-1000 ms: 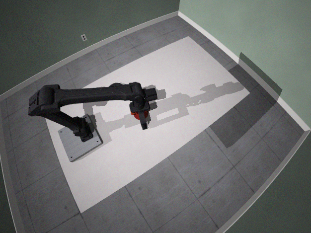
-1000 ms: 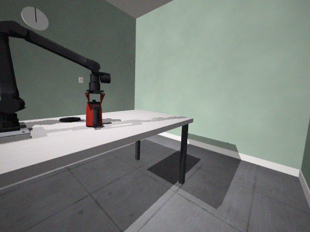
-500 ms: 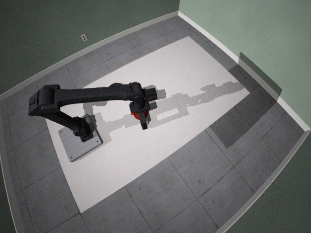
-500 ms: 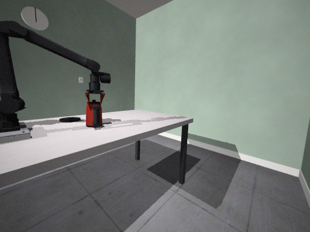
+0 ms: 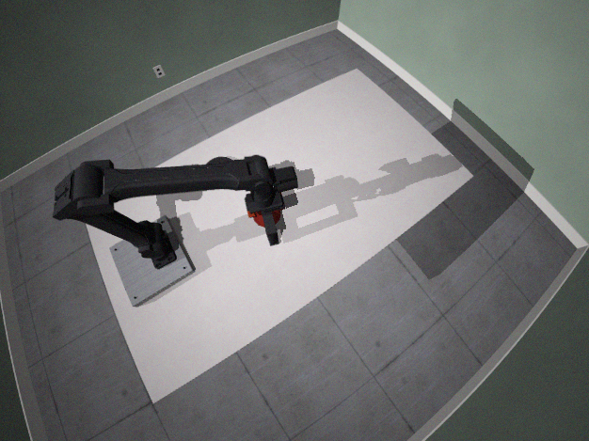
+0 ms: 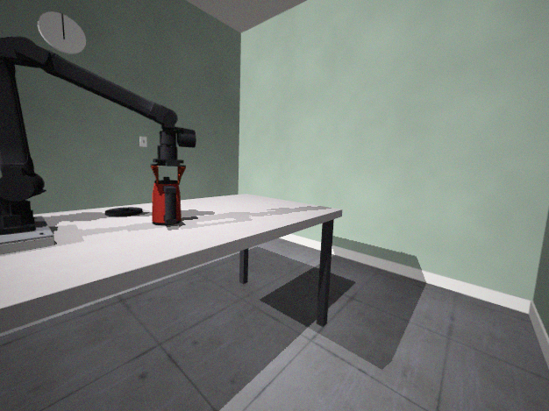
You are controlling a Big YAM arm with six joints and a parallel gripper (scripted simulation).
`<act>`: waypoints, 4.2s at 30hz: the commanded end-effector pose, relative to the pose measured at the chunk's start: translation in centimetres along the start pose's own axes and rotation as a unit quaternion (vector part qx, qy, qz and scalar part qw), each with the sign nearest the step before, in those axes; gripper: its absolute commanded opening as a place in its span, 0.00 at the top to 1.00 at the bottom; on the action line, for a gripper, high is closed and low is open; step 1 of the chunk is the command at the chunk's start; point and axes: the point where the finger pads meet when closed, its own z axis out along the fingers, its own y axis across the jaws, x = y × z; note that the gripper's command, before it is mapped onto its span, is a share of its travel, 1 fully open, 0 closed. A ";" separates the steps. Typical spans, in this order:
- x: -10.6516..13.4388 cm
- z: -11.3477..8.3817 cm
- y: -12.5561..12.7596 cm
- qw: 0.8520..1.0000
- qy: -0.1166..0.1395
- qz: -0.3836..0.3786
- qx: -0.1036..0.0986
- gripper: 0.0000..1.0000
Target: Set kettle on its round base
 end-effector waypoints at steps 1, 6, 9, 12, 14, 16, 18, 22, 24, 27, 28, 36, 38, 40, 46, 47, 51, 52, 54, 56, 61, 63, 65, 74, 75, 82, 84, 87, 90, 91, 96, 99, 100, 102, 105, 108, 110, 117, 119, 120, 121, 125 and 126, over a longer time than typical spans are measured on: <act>-0.6 -0.5 -0.2 1.000 -0.002 -0.003 0.012 0.26; -0.6 -0.5 -0.2 1.000 -0.002 -0.003 0.012 0.26; -0.6 -0.5 -0.2 1.000 -0.002 -0.003 0.012 0.26; -0.6 -0.5 -0.2 1.000 -0.002 -0.003 0.012 0.26; -0.6 -0.5 -0.2 1.000 -0.002 -0.003 0.012 0.26; -0.6 -0.5 -0.2 1.000 -0.002 -0.003 0.012 0.26; -0.6 -0.5 -0.2 1.000 -0.002 -0.003 0.012 0.26; -0.6 -0.5 -0.2 1.000 -0.002 -0.003 0.012 0.26; -0.6 -0.5 -0.2 1.000 -0.002 -0.003 0.012 0.26; -0.6 -0.5 -0.2 1.000 -0.002 -0.003 0.012 0.26; -0.6 -0.5 -0.2 1.000 -0.002 -0.003 0.012 0.26; -0.7 -0.5 -0.2 1.000 -0.002 -0.003 0.013 0.26; -0.7 -0.6 -0.2 1.000 -0.002 -0.002 0.014 0.26; -0.7 -0.8 -0.2 1.000 -0.002 -0.002 0.016 0.26; -0.7 -0.6 -0.2 1.000 -0.002 -0.002 0.014 0.26; -0.7 -0.6 -0.2 1.000 -0.002 -0.002 0.014 0.26; -0.7 -0.6 -0.2 1.000 -0.002 -0.002 0.014 0.26; -0.7 -0.6 -0.2 1.000 -0.002 -0.002 0.014 0.26; -0.7 -0.6 -0.2 1.000 -0.002 -0.002 0.014 0.26; -0.7 -0.6 -0.2 1.000 -0.002 -0.002 0.014 0.26; -0.7 -0.6 -0.2 1.000 -0.002 -0.002 0.014 0.26; -0.7 -0.6 -0.2 1.000 -0.002 -0.002 0.014 0.26; -0.7 -0.6 -0.2 1.000 -0.002 -0.002 0.014 0.26; -0.7 -0.6 -0.2 1.000 -0.002 -0.003 0.014 0.26; -0.7 -0.6 -0.2 1.000 -0.002 -0.003 0.014 0.26; -0.5 -0.6 -0.2 1.000 -0.002 -0.001 0.014 0.26; -0.5 -0.4 -0.2 1.000 -0.002 -0.001 0.013 0.26; -0.5 0.7 -0.3 1.000 -0.002 -0.001 0.004 0.26; -0.4 1.3 -0.3 1.000 -0.002 -0.001 0.004 0.26; -0.3 1.6 -0.3 1.000 -0.002 -0.001 0.004 0.26; -0.2 2.6 -0.3 1.000 -0.002 -0.001 0.004 0.26; -0.2 2.7 -0.2 1.000 -0.002 -0.001 0.003 0.26; -0.1 2.1 -0.3 1.000 -0.002 -0.001 0.012 0.26; -0.1 1.9 -0.3 1.000 -0.002 -0.001 0.016 0.26; -0.1 1.9 -0.3 1.000 -0.002 -0.001 0.015 0.26; -0.1 1.9 -0.3 1.000 -0.002 -0.001 0.015 0.26; -0.1 1.9 -0.3 1.000 -0.002 -0.001 0.015 0.26; -0.1 1.9 -0.3 1.000 -0.002 -0.001 0.015 0.26; -0.1 1.9 -0.3 1.000 -0.002 -0.001 0.015 0.26; -0.1 1.9 -0.3 1.000 -0.002 -0.001 0.015 0.26; -0.1 1.9 -0.3 1.000 -0.002 -0.001 0.015 0.26; -0.1 1.9 -0.3 1.000 -0.002 -0.001 0.015 0.26; -0.1 1.9 -0.3 1.000 -0.002 -0.001 0.015 0.26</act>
